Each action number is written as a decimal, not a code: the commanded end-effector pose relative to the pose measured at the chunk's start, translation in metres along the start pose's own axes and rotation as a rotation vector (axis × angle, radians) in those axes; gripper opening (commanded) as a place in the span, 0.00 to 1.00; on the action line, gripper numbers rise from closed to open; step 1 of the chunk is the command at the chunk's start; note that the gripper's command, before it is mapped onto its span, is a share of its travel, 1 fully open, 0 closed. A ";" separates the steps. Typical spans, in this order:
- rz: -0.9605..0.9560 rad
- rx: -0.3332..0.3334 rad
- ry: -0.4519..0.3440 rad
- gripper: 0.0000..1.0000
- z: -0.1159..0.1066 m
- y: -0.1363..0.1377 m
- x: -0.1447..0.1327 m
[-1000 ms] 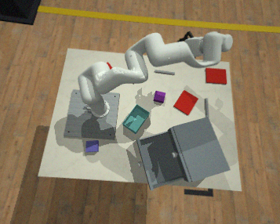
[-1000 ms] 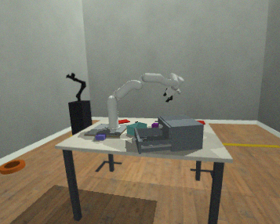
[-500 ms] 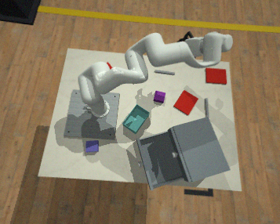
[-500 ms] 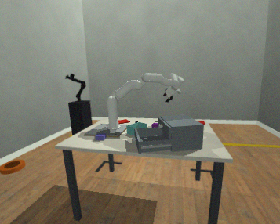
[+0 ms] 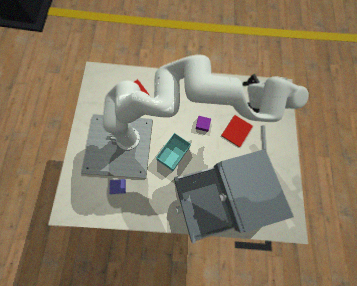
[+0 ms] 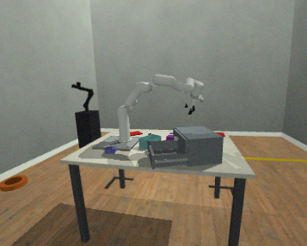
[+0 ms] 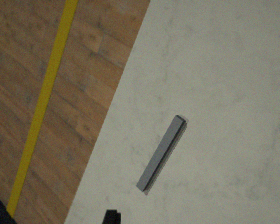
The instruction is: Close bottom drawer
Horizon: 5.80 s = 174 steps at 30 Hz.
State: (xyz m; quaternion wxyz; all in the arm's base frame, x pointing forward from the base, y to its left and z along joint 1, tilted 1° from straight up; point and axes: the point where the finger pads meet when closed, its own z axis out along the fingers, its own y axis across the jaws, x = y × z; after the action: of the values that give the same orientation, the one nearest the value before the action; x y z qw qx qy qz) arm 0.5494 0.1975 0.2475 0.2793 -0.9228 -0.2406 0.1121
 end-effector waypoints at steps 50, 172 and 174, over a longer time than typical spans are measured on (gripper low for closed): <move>0.065 -0.621 0.312 1.00 -0.130 0.315 -0.473; 0.066 -0.621 0.312 0.00 -0.067 0.359 -0.471; 0.066 -0.621 0.312 0.60 -0.067 0.359 -0.471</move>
State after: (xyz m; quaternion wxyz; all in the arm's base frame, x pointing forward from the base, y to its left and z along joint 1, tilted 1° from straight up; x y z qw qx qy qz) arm 0.3044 -0.3329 0.1294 0.0160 -0.9771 -0.1875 -0.0993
